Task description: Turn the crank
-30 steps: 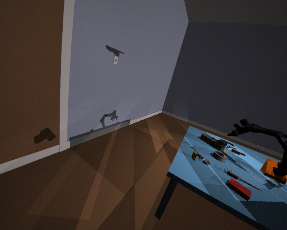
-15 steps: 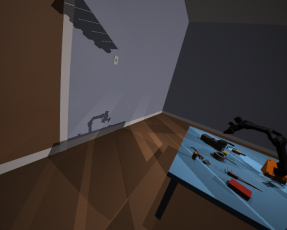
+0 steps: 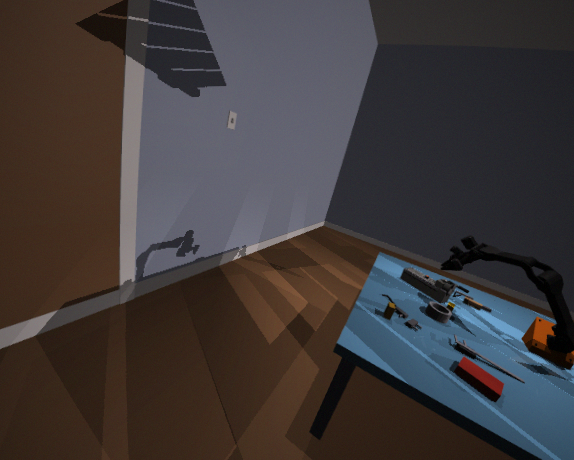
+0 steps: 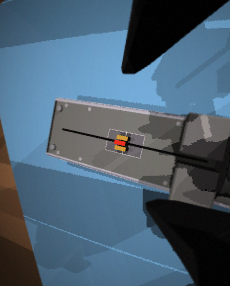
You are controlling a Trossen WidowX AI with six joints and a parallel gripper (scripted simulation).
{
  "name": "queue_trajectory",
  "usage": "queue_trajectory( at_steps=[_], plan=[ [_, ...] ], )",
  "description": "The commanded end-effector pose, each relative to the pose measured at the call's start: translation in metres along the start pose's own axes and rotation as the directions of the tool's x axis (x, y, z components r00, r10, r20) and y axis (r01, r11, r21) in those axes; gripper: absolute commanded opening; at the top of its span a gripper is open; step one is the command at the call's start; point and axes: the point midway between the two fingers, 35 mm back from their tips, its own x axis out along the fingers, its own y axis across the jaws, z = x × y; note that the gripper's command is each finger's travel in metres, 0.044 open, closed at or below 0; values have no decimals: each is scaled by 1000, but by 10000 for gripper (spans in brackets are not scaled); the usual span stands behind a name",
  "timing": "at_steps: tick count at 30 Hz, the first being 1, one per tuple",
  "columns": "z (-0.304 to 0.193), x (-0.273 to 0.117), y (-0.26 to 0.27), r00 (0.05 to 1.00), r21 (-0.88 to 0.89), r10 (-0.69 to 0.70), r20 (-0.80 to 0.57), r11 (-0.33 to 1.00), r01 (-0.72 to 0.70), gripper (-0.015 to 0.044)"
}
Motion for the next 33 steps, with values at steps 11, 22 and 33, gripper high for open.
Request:
queue_trajectory(
  at_steps=[11,22,33],
  plan=[
    [-14,15,1,1000,4,-1,-4,1000,1,440],
    [-4,6,1,1000,3,0,-6,1000,0,440],
    [11,-24,7,1000,22,-19,-7,1000,19,440]
  ],
)
